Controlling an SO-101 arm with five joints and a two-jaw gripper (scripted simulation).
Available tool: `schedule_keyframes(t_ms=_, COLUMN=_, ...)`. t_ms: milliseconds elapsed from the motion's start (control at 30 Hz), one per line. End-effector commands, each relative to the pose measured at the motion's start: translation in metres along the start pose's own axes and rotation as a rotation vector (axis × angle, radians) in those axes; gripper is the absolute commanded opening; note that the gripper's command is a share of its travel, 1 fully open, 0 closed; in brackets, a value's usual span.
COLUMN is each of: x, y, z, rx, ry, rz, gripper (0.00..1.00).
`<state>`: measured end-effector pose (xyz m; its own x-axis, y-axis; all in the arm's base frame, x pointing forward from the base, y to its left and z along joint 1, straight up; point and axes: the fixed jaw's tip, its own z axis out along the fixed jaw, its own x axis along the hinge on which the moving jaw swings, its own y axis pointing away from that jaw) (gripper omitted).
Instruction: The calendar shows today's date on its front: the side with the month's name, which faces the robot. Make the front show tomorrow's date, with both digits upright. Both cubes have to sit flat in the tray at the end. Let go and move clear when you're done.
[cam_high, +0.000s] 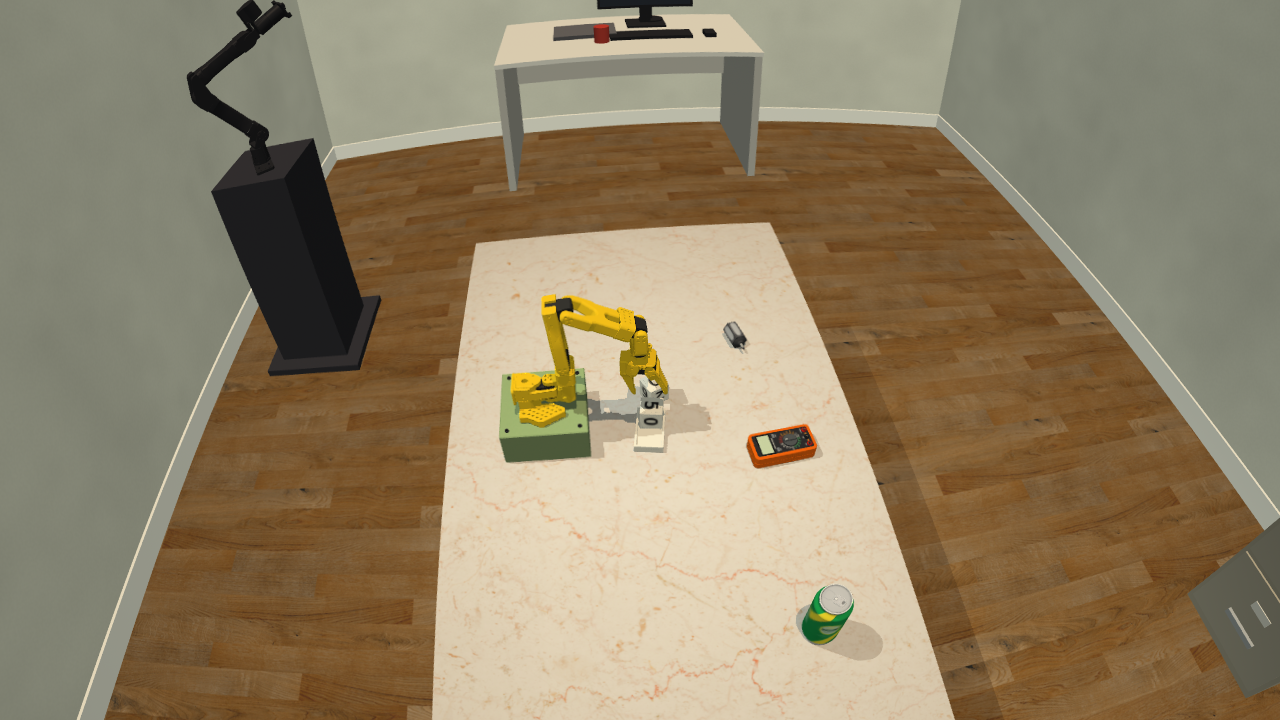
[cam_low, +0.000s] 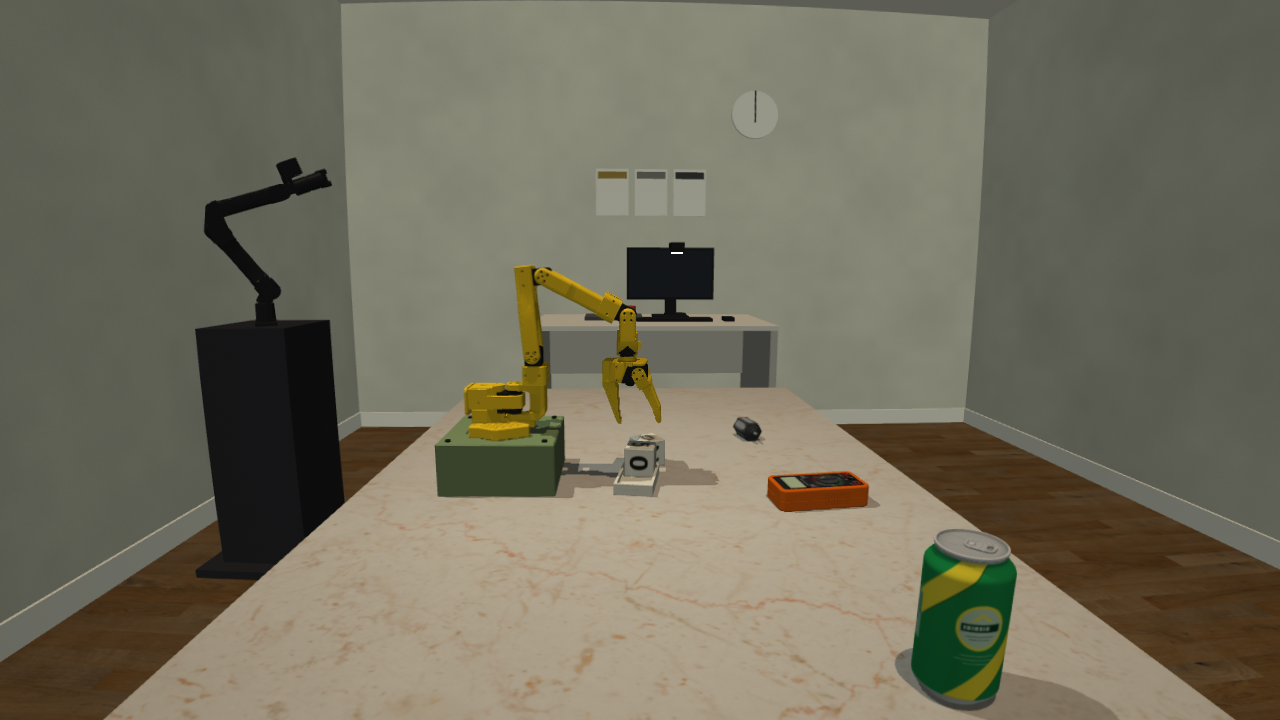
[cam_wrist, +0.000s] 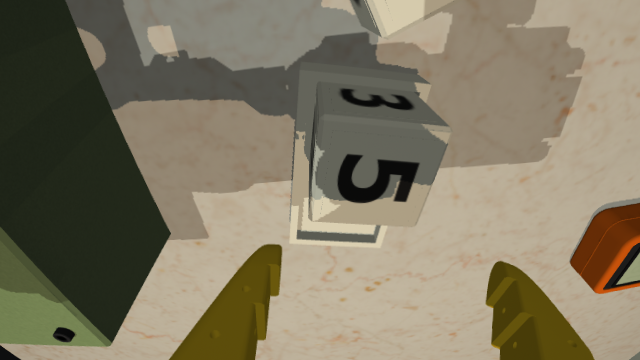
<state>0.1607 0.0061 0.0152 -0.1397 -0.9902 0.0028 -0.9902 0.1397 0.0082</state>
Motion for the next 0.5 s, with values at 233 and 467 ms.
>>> schedule_keyframes(t_ms=233, x=-0.002, y=-0.003, z=-0.005, rx=0.027, ry=-0.006, rz=0.002, gripper=0.36)
schedule_keyframes(t_ms=467, x=-0.004, y=-0.014, z=-0.022, rx=0.146, ry=-0.028, rz=0.002, gripper=0.36)
